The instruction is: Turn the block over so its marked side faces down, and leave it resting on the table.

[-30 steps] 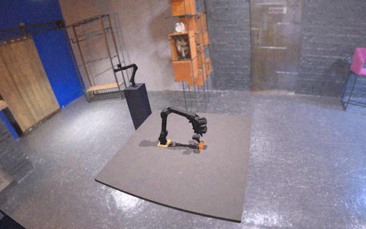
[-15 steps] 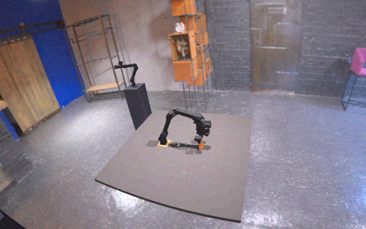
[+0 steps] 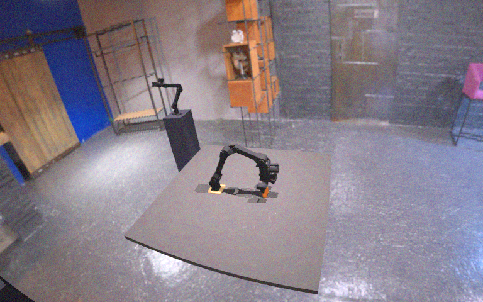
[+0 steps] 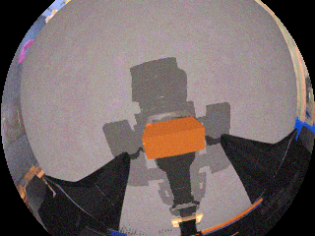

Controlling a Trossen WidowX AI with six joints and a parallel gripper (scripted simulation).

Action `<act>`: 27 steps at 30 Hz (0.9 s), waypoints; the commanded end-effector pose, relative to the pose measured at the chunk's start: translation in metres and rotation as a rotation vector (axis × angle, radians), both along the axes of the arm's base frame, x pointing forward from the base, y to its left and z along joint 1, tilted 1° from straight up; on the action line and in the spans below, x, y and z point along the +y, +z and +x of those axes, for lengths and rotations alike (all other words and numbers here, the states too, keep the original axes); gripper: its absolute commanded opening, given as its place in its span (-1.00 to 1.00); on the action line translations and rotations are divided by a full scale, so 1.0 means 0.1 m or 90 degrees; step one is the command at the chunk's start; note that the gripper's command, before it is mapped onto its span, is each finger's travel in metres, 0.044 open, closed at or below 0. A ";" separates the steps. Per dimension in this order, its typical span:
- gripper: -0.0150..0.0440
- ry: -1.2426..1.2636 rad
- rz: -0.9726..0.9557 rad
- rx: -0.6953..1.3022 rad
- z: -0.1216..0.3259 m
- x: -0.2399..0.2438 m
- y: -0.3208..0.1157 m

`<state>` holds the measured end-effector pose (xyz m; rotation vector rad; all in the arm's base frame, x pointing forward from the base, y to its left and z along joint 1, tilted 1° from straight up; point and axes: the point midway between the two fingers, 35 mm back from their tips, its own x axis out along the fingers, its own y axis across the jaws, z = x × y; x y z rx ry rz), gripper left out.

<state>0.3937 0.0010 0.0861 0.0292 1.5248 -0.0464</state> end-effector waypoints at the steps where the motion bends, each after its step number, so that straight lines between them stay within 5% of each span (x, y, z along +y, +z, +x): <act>1: 1.00 0.000 0.003 0.002 0.00 0.00 -0.07; 14: 1.00 0.000 0.003 0.002 0.00 0.00 -0.26; 20: 0.47 0.000 0.003 0.002 0.00 0.00 -0.26; 27: 0.31 0.000 0.003 0.002 0.00 0.00 -0.26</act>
